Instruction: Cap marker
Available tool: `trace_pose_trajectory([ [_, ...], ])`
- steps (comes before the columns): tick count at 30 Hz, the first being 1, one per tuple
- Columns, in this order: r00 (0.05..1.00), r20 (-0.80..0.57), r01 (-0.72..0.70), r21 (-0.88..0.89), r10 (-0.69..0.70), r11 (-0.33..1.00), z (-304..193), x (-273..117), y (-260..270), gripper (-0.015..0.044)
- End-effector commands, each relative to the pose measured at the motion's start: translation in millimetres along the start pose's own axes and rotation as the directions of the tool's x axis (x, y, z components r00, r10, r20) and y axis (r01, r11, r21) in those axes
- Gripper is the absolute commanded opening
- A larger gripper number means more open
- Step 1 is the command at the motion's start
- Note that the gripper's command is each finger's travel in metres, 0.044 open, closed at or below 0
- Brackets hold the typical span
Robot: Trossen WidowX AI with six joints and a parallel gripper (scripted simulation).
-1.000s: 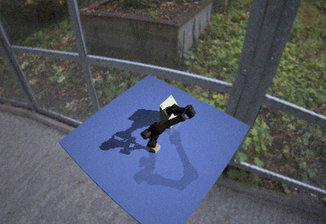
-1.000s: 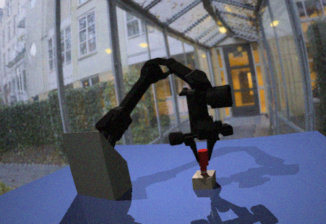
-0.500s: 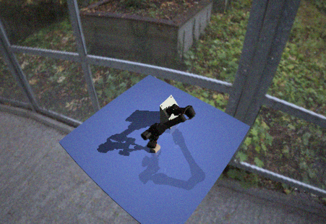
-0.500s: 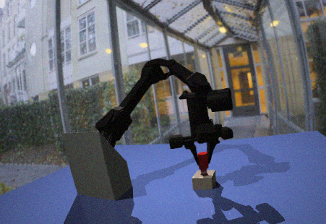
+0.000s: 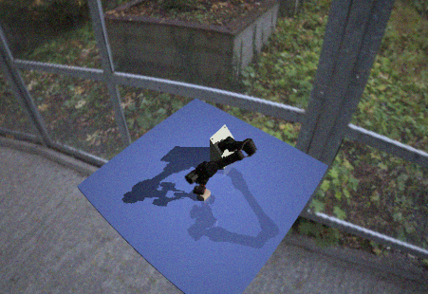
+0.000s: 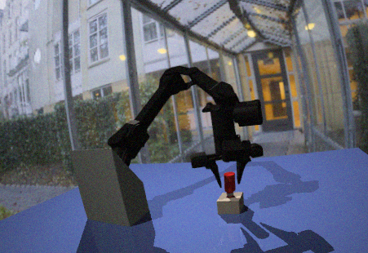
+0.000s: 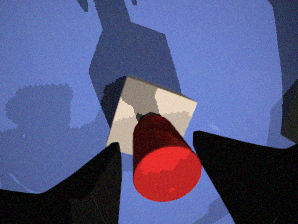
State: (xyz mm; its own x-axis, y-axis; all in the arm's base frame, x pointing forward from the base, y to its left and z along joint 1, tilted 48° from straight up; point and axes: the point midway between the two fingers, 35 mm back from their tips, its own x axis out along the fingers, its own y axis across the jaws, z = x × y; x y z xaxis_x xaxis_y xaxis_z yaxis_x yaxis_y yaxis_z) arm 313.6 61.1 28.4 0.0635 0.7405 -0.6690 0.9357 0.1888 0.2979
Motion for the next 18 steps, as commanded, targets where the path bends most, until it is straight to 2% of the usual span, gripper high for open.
trace_pose_trajectory([
  [1,1.000,0.000,0.000,0.000,0.000,1.000,0,0,0,0.0341],
  [5,1.000,0.000,0.000,0.000,0.000,1.000,0,0,0,0.0440],
  [8,1.000,0.004,0.000,0.000,0.000,1.000,1,-12,1,0.0440],
  [12,1.000,0.004,0.002,0.001,-0.002,1.000,1,-72,0,0.0440],
  [18,1.000,0.003,0.002,0.000,-0.002,1.000,1,-75,0,0.0440],
])
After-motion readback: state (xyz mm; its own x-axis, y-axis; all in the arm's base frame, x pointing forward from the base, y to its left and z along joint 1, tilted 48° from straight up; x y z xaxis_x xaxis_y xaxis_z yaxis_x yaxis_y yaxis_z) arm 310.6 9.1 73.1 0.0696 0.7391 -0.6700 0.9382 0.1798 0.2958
